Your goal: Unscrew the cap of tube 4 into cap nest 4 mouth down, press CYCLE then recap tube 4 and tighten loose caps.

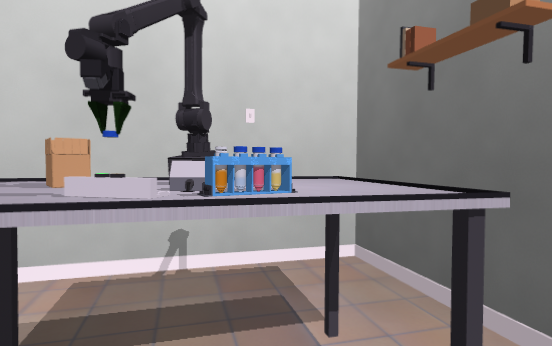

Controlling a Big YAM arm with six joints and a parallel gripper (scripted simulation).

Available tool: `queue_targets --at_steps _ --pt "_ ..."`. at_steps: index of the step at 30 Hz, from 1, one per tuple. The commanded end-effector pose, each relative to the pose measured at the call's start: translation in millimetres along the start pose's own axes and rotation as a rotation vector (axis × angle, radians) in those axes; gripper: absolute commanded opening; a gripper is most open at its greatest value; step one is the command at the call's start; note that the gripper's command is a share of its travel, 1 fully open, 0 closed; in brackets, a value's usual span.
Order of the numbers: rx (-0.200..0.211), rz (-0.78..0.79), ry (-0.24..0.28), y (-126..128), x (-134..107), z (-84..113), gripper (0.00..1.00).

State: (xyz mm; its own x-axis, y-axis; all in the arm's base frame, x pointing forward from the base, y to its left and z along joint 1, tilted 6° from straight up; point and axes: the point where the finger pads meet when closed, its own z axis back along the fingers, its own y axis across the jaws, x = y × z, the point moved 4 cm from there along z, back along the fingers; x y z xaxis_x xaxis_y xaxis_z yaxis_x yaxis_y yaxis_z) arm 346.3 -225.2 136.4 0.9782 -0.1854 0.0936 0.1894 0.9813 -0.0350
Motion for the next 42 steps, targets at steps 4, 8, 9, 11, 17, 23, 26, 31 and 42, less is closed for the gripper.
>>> queue_targets --at_steps 4,8,9,11,17,23,26,31,42 --pt "-0.012 0.380 -0.031 33 4 11.0 0.00" --pt "-0.016 0.605 -0.035 58 7 10.9 0.00" --pt "-0.015 0.629 -0.038 58 7 10.9 0.00" --pt "-0.016 0.713 -0.037 66 7 10.8 0.00" --pt "-0.021 0.960 -0.035 108 9 10.8 0.00" --pt "-0.019 0.938 -0.036 141 10 10.9 0.00" --pt "-0.010 0.938 -0.021 166 11 4.5 0.00" --pt "-0.018 0.937 -0.052 211 33 15.8 0.00" --pt "-0.007 0.937 -0.035 280 31 15.7 0.00"
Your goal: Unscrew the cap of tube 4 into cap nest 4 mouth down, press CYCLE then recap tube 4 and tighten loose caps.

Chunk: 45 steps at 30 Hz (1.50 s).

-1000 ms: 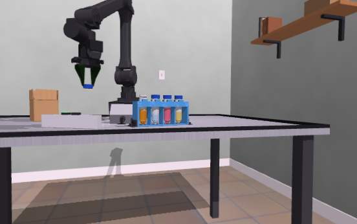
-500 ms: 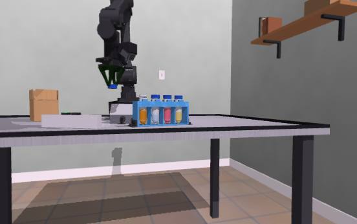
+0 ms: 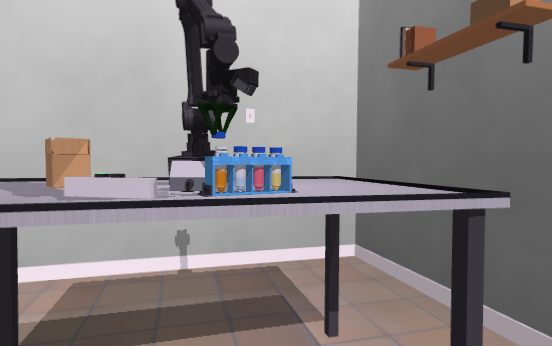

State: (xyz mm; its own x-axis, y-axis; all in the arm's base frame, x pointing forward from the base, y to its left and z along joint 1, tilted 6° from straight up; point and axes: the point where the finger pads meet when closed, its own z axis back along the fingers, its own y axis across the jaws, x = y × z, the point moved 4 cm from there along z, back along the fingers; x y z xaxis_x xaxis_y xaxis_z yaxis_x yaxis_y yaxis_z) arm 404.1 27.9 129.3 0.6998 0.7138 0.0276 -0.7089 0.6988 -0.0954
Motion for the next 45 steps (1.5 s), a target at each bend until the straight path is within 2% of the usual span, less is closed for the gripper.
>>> queue_targets --at_steps 1,4,38,41,42,43,45 --pt "-0.024 -0.045 -0.022 -7 29 14.4 0.00" --pt "-0.025 -0.068 -0.020 -15 23 13.8 0.00" --pt "-0.024 -0.057 -0.021 -21 23 18.5 0.00" --pt "-0.024 -0.057 -0.021 -21 23 18.6 0.00" --pt "-0.025 -0.046 -0.026 -12 21 17.2 0.00" --pt "-0.039 -0.056 -0.040 -24 27 15.7 0.00" --pt "-0.039 -0.055 -0.040 -24 27 12.5 0.00"
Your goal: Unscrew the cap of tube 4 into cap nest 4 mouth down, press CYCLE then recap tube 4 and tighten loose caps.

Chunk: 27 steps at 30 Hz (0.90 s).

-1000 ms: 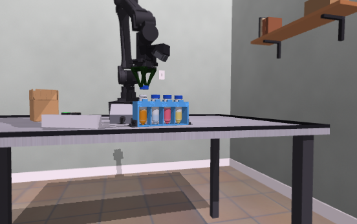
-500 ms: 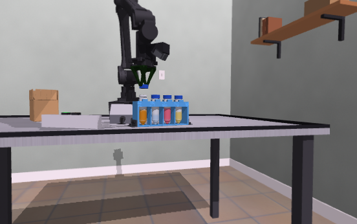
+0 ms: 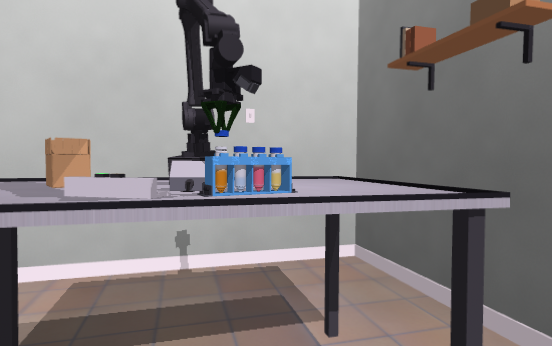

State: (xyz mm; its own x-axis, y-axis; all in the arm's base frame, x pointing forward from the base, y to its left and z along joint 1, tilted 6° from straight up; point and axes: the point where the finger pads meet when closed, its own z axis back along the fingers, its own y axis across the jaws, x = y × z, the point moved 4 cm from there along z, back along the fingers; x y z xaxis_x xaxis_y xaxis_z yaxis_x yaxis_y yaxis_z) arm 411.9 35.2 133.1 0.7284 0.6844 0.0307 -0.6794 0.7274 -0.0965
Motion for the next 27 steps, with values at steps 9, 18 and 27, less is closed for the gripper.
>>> queue_targets --at_steps 9,18,27 --pt "-0.003 -0.004 0.001 -8 0 -28.9 0.00" --pt "-0.021 -0.005 -0.022 -11 3 -17.4 0.00" --pt "-0.024 -0.006 -0.026 -9 0 -16.0 0.00"
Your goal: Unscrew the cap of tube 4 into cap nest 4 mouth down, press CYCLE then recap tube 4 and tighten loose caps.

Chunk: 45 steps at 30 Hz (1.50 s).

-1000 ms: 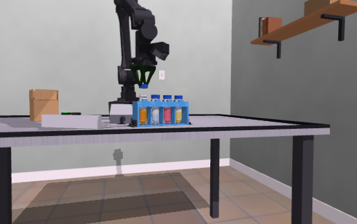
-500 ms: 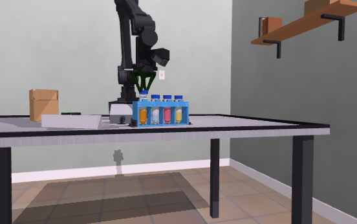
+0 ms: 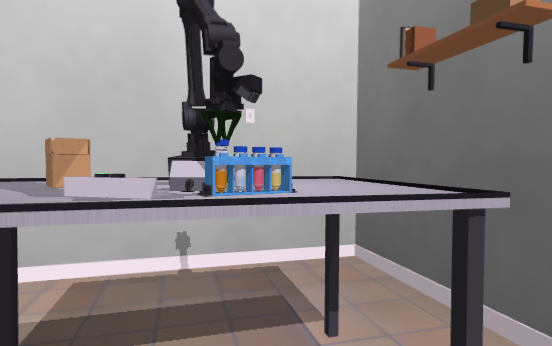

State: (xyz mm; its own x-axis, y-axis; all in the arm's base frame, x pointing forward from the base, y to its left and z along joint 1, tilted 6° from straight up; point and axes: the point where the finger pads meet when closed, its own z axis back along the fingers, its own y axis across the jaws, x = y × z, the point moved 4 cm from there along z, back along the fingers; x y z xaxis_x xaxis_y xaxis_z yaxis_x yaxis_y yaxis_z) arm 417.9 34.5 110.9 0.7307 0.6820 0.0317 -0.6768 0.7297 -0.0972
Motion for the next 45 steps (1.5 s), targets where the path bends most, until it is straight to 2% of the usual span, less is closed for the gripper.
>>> queue_targets --at_steps 1,33,45 --pt "-0.024 -0.002 -0.027 -7 -3 7.2 0.00" --pt "-0.024 -0.002 -0.027 -5 -7 6.3 0.00" --pt "-0.007 -0.001 -0.005 -4 -8 -8.7 0.00"
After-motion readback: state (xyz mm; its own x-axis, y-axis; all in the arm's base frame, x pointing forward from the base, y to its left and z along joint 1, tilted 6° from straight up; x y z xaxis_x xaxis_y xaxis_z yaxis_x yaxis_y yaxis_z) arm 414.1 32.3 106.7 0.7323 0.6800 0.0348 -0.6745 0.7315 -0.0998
